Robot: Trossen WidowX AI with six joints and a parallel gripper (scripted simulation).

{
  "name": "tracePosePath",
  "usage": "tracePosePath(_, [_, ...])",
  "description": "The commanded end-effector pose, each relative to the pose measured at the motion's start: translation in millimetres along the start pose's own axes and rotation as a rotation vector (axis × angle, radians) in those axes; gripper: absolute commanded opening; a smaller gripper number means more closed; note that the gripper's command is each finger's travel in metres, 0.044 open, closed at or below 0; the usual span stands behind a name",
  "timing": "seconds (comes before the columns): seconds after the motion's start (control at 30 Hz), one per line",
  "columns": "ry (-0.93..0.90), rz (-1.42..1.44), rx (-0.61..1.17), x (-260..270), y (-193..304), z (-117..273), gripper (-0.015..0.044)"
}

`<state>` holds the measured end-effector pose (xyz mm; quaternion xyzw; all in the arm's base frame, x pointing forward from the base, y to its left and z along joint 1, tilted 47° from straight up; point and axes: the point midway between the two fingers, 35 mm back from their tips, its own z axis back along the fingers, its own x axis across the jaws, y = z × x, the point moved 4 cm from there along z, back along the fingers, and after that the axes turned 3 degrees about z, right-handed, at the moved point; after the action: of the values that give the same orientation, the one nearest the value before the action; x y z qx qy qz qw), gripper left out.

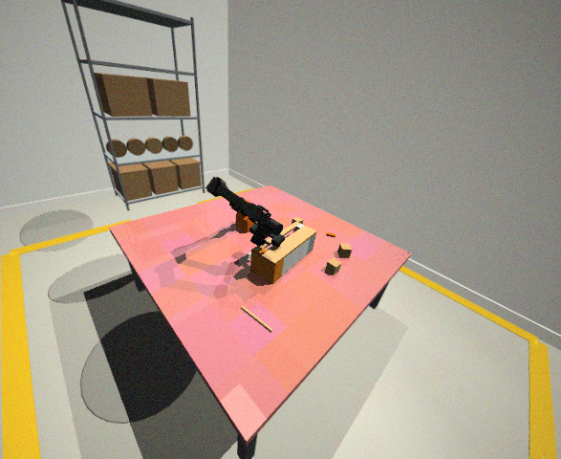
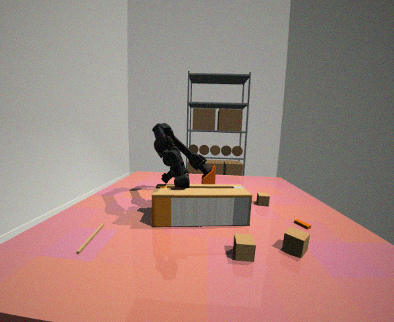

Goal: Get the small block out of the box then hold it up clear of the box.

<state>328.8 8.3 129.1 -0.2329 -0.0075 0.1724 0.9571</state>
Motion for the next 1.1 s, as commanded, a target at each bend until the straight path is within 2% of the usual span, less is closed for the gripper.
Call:
tracePosePath(0.0, [0.003,0.002,0.001,0.4,10.6,-4.6,0.04])
tracePosePath(1.07, [0.004,0.003,0.005,5.0,101.2,-37.4,0.04])
